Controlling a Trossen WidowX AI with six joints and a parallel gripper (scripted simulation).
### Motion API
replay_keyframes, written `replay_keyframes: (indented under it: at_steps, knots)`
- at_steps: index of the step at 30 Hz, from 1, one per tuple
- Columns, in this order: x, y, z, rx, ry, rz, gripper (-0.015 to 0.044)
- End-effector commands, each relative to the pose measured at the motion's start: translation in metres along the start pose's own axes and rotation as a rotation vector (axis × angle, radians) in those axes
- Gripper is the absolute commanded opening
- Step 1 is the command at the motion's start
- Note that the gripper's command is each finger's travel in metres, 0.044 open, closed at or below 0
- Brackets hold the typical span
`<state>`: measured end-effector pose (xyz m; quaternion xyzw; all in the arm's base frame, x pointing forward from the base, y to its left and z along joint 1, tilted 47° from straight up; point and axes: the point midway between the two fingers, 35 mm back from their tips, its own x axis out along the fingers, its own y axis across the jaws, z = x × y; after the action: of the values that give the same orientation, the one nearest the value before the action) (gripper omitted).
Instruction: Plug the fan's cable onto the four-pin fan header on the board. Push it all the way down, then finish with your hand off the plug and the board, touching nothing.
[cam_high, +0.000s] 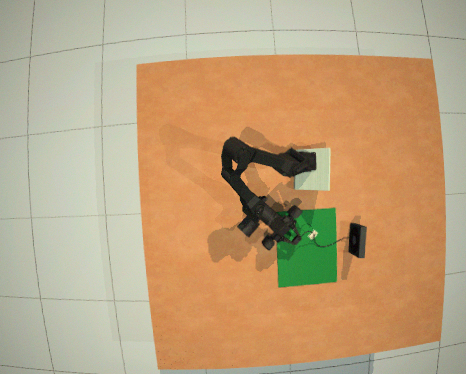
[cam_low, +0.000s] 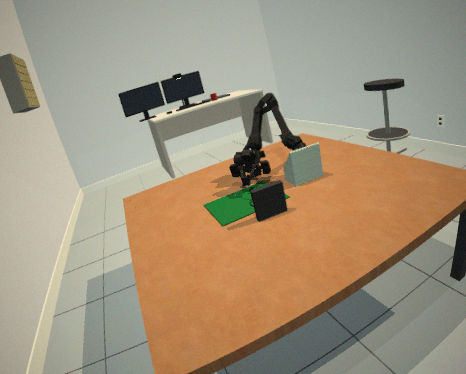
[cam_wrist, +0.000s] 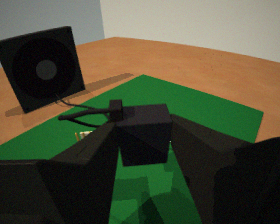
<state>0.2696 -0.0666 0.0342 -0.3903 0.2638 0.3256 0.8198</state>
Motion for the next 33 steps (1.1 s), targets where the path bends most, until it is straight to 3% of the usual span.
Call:
replay_keyframes:
  at_steps: [1, 33]
  knots:
    - [0.001, 0.000, -0.003, -0.003, -0.004, 0.001, 0.0000]
    - [0.006, 0.000, -0.031, -0.003, -0.004, 0.001, 0.0000]
